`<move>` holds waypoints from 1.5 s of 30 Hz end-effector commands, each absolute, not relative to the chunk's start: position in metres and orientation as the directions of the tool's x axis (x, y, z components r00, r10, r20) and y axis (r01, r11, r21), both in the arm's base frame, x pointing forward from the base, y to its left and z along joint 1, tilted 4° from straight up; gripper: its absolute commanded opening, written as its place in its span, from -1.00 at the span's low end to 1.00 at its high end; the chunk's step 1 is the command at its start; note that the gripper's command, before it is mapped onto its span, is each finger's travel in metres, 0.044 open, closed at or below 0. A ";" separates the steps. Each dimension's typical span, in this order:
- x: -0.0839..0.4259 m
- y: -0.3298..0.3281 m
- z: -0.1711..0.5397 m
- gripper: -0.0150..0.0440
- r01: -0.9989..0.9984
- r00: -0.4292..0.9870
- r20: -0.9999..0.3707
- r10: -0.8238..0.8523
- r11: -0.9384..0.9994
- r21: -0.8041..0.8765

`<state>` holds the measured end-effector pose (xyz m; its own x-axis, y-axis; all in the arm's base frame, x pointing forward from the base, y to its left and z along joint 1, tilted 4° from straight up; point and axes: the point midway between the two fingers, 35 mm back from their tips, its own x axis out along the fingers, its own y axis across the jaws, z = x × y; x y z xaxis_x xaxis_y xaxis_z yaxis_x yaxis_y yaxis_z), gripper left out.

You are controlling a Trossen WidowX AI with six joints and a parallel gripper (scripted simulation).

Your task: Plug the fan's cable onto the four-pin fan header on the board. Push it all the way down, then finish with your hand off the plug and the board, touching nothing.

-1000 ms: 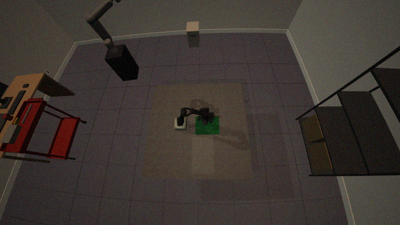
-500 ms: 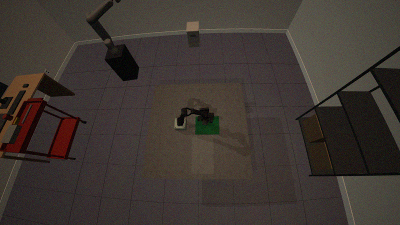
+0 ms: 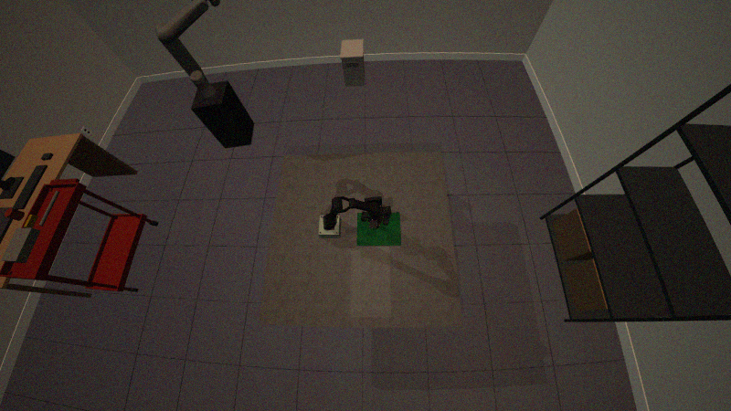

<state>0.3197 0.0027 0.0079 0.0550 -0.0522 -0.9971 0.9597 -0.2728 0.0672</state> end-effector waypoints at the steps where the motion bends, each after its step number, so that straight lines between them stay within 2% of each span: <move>1: 0.320 0.002 0.007 -0.49 0.961 0.055 -0.997 -0.055 -0.270 0.067; 45: 0.320 0.001 -0.009 -0.49 0.961 0.054 -0.997 -0.055 -0.270 0.067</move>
<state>0.3201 0.0019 -0.0054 0.0551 -0.0524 -0.9971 0.9597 -0.2728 0.0674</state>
